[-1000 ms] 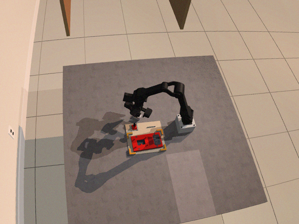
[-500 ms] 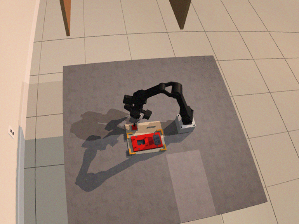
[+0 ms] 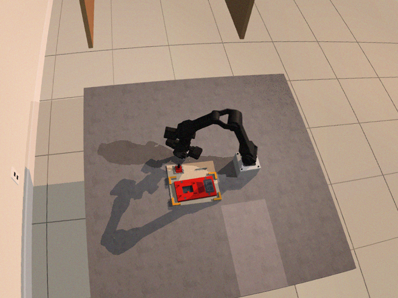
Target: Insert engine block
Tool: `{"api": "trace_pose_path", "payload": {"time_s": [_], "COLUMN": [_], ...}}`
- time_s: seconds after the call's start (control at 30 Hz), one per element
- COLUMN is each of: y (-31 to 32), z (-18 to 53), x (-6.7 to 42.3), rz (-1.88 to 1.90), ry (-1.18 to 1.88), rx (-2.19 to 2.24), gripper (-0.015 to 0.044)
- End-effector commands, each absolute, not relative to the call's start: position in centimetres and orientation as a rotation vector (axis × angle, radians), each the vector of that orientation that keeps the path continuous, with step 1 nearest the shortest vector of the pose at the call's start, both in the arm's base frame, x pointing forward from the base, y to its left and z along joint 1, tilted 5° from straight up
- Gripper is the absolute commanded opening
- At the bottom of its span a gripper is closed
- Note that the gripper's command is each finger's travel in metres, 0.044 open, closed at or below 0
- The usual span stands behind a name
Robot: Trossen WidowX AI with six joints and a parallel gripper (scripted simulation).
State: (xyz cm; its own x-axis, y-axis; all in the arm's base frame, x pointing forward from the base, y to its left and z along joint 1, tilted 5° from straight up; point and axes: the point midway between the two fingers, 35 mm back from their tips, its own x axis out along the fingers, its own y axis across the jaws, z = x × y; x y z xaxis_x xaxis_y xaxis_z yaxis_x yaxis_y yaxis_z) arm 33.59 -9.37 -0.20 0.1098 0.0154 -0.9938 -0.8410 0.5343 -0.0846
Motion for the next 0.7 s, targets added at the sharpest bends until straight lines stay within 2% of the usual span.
{"api": "trace_pose_path", "payload": {"time_s": [0.0,0.23,0.67], "y": [-9.3,-9.3,-9.2], "z": [-0.4,1.0,4.9], "x": [33.5,33.6,33.3], "rz": [0.740,0.740,0.737], "ry": [1.322,1.321,1.320], "rx": [-0.799,-0.799,-0.796], "gripper": [0.0177,0.0000,0.0000]}}
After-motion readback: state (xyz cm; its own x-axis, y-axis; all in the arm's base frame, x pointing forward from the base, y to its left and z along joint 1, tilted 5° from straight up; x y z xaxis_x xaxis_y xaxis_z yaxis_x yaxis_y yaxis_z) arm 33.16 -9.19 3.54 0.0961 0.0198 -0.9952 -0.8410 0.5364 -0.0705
